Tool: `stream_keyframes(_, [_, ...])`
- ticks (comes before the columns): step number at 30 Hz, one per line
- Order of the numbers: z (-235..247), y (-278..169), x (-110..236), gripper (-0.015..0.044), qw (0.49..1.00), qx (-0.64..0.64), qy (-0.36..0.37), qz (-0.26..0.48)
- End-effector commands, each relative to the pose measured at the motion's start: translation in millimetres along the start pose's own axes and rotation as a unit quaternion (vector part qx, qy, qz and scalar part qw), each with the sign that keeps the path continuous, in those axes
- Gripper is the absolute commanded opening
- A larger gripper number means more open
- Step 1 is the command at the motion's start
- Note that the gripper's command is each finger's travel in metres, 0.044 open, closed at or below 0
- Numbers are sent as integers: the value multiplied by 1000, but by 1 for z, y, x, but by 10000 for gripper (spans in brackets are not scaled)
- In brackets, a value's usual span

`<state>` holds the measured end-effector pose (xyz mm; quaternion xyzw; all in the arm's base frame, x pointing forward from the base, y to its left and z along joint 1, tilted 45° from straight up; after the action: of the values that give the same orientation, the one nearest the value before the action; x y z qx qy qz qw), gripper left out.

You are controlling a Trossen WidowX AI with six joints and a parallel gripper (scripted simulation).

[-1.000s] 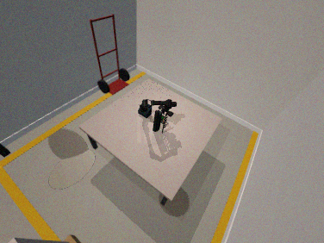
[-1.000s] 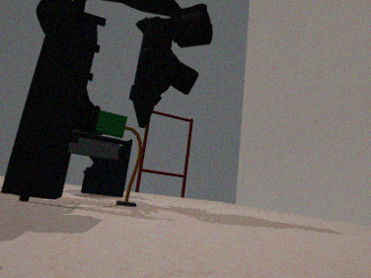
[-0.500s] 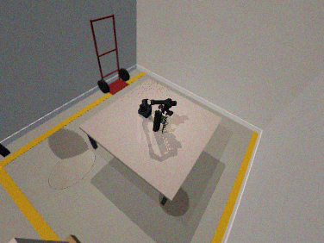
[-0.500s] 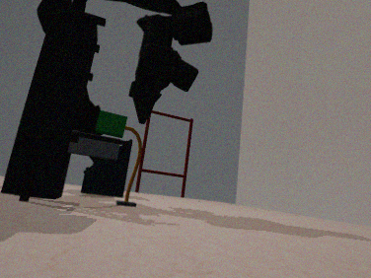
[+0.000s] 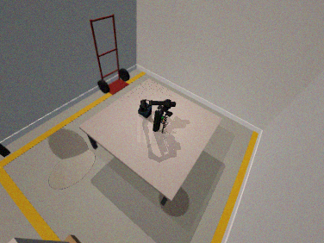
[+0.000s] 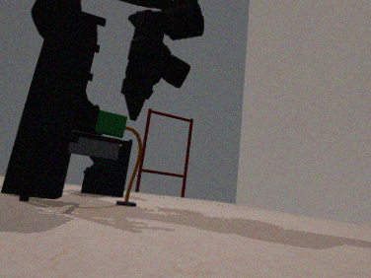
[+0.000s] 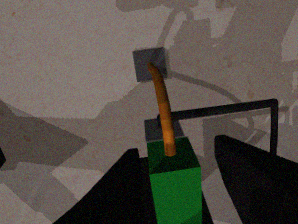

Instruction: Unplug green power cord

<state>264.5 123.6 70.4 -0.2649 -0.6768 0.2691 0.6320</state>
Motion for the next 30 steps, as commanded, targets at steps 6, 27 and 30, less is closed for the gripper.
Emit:
stream_keyframes(6, [1, -15, 0, 160, 1000, 3, -1, 2])
stream_keyframes(27, [2, -26, -12, 160, 1000, 3, -1, 2])
stream_keyframes(30, [2, -25, -10, 107, 1000, 0, 0, 1])
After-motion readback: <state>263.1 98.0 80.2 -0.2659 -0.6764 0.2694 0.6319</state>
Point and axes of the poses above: the point midway between the two fingers, 35 mm back from their tips, its own x axis back along the fingers, its own z axis across the jaws, y = z × x, the point moved 3 cm from there along x, back along the fingers
